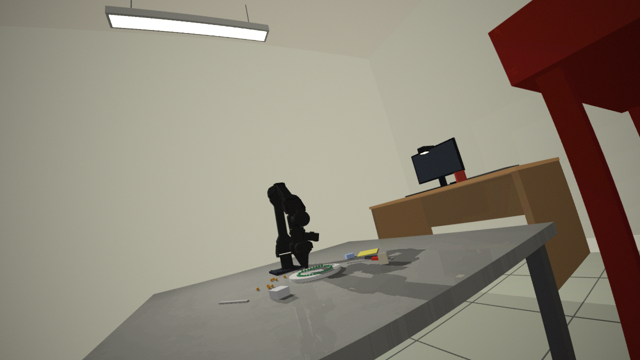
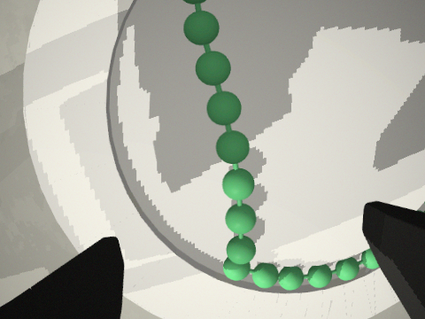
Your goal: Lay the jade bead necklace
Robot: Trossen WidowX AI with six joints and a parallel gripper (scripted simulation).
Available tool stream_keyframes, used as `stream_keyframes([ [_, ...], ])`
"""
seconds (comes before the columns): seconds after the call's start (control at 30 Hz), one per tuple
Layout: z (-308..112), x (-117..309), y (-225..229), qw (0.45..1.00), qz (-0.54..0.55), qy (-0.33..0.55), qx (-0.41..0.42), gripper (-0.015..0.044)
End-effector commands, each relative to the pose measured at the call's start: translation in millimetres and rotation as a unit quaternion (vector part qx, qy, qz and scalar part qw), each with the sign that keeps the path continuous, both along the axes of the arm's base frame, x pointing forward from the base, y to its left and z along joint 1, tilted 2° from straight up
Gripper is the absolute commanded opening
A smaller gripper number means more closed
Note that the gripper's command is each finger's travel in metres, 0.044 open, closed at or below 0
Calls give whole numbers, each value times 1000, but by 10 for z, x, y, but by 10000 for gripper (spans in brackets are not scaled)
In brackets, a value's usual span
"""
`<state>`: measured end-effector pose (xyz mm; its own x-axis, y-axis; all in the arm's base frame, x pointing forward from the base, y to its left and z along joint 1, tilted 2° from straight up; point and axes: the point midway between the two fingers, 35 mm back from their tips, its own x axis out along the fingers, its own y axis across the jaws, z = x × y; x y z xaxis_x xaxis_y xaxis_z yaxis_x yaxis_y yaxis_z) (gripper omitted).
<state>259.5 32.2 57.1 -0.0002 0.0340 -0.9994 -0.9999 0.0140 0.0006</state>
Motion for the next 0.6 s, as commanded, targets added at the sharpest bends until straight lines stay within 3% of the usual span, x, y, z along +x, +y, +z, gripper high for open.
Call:
stream_keyframes([
  [0.0,114,1,298,1000,-29,1,3,204],
  [0.13,227,-39,596,998,-59,2,4,120],
  [0.57,107,-64,710,998,-69,3,5,120],
])
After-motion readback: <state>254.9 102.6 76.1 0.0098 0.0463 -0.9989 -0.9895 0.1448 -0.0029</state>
